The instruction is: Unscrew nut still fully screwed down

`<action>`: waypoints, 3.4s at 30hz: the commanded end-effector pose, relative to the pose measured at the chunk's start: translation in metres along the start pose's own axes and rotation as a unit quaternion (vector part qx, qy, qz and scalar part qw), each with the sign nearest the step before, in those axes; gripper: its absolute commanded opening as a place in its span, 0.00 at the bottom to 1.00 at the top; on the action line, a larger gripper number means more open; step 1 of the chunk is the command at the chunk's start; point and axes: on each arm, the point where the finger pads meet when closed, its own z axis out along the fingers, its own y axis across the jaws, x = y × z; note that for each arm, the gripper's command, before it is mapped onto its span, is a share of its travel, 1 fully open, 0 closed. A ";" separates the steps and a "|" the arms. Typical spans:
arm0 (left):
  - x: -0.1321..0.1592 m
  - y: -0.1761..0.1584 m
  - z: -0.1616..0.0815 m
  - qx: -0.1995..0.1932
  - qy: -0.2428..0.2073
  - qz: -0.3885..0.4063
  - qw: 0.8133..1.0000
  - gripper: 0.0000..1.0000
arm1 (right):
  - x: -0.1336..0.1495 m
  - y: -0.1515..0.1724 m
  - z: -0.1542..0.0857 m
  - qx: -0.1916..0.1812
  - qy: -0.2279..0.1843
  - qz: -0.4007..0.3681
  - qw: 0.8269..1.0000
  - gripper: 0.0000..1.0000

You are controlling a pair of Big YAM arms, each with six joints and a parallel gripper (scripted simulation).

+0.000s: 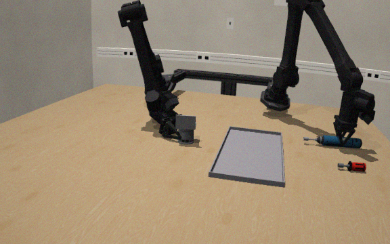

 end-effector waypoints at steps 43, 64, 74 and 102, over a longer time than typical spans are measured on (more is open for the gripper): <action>-0.006 -0.010 -0.006 0.009 -0.007 0.001 1.000 0.57 | -0.006 -0.004 0.003 0.003 -0.006 -0.003 1.000 0.59; -0.006 -0.010 -0.006 0.009 -0.007 0.001 1.000 0.65 | -0.006 -0.004 0.003 0.003 -0.006 -0.003 1.000 0.59; -0.006 -0.010 -0.006 0.009 -0.007 0.001 1.000 0.65 | -0.006 -0.004 0.003 0.003 -0.006 -0.003 1.000 0.59; -0.013 -0.014 -0.047 0.019 -0.015 0.004 1.000 0.65 | -0.006 -0.004 0.003 0.003 -0.006 -0.003 1.000 0.59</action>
